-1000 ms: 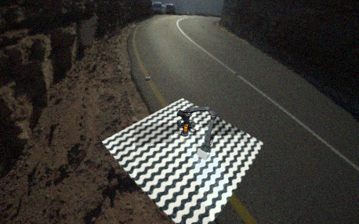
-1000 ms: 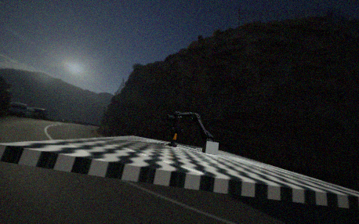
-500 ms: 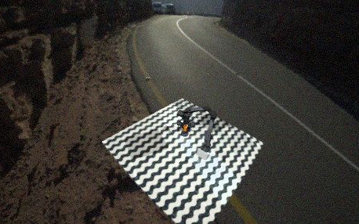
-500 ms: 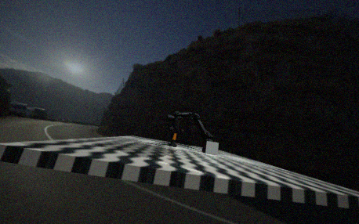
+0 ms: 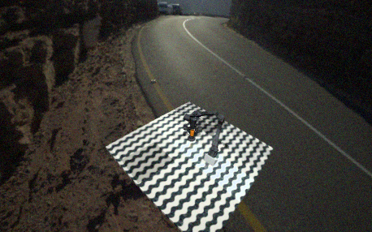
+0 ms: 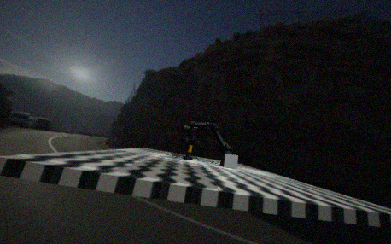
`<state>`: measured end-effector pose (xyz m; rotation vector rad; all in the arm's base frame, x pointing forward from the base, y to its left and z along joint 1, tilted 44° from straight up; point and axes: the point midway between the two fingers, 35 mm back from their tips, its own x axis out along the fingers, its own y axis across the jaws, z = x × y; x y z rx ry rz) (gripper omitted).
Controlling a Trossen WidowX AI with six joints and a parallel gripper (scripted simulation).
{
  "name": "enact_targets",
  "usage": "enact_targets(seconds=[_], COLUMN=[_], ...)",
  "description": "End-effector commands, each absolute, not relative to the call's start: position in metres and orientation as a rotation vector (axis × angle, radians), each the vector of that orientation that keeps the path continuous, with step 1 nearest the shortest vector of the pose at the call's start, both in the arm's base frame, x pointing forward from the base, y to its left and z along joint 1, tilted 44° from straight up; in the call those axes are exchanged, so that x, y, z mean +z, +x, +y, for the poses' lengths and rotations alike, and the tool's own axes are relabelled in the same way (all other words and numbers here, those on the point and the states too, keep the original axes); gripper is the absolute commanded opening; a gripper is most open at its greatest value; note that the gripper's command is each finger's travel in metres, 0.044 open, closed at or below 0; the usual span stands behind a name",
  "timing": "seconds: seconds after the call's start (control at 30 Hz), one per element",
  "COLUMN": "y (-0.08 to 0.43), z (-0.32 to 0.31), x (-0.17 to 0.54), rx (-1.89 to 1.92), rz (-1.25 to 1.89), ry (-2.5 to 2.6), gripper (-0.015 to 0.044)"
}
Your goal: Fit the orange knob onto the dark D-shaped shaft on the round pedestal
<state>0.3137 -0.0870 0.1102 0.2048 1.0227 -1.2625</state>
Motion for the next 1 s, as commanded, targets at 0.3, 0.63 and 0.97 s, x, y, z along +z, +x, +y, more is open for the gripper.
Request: enact_targets(seconds=[0.3,0.63,0.97], y=[0.3144,0.3177,0.3166], z=[-0.0871,-0.0852,-0.087], x=[0.111,0.1117,0.1106], rx=[-1.264,-1.366,-1.371], rz=[1.016,0.889,0.883], ry=[0.209,0.362,0.37], gripper=[0.0,0.0,0.0])
